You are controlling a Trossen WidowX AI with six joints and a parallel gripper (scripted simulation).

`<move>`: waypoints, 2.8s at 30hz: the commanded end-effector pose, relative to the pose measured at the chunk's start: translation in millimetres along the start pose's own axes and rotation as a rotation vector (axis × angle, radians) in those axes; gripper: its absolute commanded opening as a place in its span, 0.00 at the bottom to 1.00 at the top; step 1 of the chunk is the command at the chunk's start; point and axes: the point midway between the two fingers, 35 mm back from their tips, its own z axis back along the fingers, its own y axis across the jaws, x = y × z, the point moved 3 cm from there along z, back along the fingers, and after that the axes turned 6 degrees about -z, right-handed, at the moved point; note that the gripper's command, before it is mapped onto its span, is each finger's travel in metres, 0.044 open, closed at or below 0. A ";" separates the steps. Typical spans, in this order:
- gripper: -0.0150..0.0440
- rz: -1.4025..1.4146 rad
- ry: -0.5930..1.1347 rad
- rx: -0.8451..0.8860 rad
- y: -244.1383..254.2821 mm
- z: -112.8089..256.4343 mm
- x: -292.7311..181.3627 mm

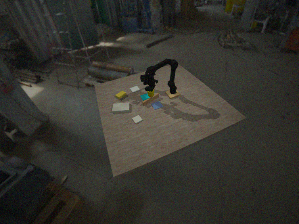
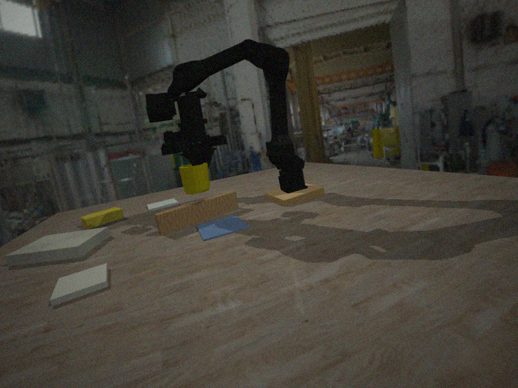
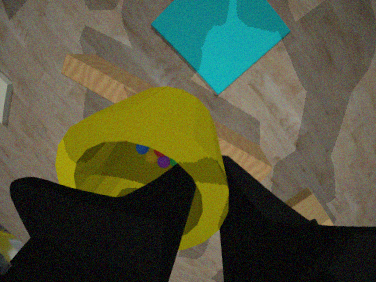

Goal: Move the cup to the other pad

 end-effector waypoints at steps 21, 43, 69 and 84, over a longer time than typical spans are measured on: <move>0.25 0.004 -0.006 0.007 -10.3 2.9 46.4; 0.25 0.005 -0.011 0.006 -20.5 4.1 87.9; 0.25 0.005 -0.011 0.006 -20.1 -27.7 89.9; 0.25 0.005 -0.011 0.006 -20.1 -47.8 90.6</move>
